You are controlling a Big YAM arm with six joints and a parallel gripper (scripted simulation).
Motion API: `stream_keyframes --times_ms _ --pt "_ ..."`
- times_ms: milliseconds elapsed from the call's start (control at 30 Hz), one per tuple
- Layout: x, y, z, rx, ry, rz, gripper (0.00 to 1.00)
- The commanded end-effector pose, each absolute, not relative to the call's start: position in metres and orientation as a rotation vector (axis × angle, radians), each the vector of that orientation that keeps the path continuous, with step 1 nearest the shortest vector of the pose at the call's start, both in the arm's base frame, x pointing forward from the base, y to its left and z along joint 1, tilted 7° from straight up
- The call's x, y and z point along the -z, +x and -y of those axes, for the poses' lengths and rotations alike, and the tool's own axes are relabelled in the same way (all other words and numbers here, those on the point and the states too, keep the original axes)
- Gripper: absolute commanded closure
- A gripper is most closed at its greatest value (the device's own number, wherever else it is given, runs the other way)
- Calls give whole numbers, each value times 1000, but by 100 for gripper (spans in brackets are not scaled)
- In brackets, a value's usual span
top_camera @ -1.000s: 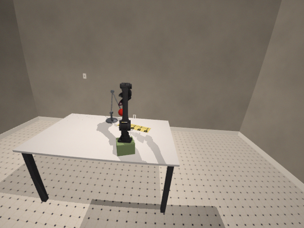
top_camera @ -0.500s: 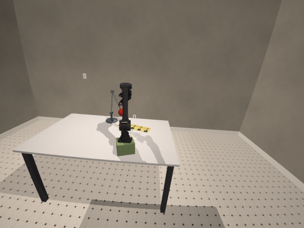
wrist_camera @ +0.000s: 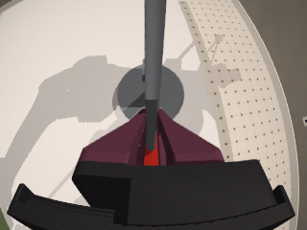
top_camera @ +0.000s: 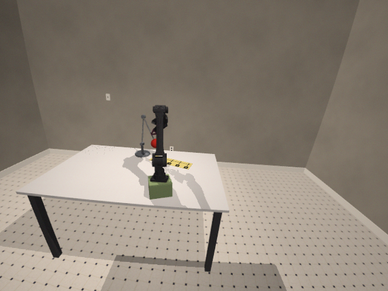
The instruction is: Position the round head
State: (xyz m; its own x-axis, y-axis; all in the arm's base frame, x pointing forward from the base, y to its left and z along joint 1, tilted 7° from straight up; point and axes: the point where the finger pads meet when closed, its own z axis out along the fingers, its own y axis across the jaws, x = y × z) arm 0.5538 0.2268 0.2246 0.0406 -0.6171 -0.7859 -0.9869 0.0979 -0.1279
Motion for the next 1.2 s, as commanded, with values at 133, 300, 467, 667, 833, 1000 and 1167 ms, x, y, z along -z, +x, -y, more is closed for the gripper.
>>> stream_keyframes --times_ms 133,300,467,667,833,1000,1167 --pt "-210 545 -209 -636 -1530 -1719 100" --pt "-205 543 -206 -629 -1512 -1730 100" --pt "-197 538 -199 -619 -1485 -1746 100" --pt "-187 533 -191 -607 -1453 -1765 100" --pt "-184 531 -188 -603 -1442 -1771 100" --pt "-184 531 -188 -603 -1442 -1771 100" --pt "-184 531 -188 -603 -1442 -1771 100"
